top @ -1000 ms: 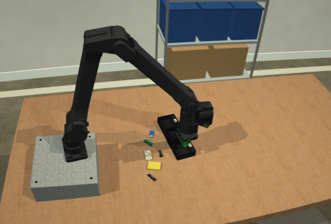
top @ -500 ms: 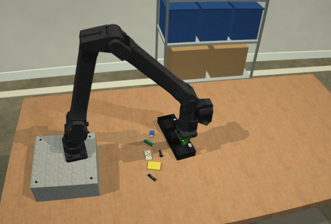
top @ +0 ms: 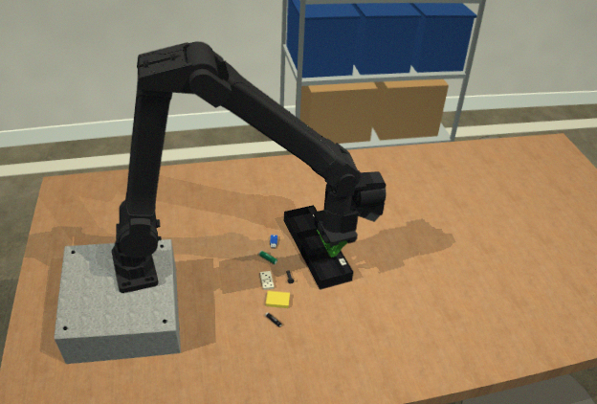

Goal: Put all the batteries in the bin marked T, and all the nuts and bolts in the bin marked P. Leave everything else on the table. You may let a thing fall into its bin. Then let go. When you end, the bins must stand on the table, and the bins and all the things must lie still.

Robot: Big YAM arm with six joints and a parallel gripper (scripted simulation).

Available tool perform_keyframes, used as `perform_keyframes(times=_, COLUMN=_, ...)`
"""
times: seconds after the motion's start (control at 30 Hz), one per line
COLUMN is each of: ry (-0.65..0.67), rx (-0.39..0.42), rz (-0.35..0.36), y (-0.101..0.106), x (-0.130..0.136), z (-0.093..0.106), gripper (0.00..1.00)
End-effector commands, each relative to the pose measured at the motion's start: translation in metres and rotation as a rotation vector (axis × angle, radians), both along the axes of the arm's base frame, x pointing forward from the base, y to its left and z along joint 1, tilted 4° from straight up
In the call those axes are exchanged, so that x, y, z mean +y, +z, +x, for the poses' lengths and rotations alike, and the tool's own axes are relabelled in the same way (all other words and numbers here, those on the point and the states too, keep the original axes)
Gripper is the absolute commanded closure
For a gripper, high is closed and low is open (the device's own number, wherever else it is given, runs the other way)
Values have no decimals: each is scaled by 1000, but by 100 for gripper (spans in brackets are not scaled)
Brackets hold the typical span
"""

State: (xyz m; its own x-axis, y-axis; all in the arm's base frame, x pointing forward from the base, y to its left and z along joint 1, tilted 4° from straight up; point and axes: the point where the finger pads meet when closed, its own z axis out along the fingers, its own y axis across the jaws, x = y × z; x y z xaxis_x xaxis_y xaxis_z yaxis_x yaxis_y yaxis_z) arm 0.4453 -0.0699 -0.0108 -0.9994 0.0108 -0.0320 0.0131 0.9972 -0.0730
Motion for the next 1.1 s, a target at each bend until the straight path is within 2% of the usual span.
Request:
perform_keyframes(times=0.0, ry=-7, rx=-30, rz=-3, y=11, x=0, z=23, gripper=92)
perform_keyframes(times=0.9, ry=-5, rx=-30, rz=-3, y=12, x=1, z=27, gripper=92)
perform_keyframes(times=1.0, ry=0, rx=-29, rz=-3, y=11, x=19, z=26, gripper=92)
perform_keyframes(times=1.07, ry=0, rx=-11, rz=-2, y=4, x=30, z=17, gripper=92)
